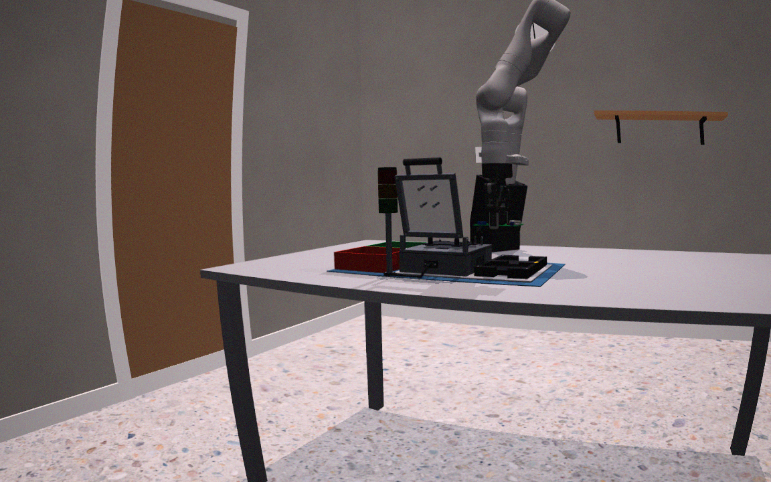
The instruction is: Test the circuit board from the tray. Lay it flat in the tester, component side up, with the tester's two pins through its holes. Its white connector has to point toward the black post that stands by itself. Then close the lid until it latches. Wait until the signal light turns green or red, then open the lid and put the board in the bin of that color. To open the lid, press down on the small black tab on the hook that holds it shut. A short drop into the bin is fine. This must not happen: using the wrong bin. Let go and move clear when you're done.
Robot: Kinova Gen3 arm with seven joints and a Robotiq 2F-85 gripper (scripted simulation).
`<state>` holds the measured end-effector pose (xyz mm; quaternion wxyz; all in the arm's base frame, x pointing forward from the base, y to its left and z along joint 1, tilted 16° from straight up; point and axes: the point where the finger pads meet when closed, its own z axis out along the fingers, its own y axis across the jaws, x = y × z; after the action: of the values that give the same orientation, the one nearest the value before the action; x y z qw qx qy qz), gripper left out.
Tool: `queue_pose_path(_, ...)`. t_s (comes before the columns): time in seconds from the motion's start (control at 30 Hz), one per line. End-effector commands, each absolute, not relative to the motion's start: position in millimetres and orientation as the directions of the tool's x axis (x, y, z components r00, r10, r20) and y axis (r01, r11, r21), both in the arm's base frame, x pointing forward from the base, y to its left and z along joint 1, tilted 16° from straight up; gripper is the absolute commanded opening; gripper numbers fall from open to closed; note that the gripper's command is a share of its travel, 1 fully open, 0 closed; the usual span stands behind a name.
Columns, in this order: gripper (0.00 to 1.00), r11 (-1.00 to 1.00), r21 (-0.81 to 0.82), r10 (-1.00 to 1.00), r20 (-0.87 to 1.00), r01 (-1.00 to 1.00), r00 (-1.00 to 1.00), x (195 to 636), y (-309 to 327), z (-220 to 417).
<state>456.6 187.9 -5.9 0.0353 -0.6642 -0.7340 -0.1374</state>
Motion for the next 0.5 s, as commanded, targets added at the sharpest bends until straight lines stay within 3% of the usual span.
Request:
queue_pose_path(0.0, 0.77, 0.067, 0.153, 0.967, 0.234, 0.986, -0.102, 456.6, 175.9, -7.0)
queue_pose_path(0.47, 0.77, 0.067, 0.153, 0.967, 0.234, 0.986, -0.102, 450.9, 136.6, -14.8)
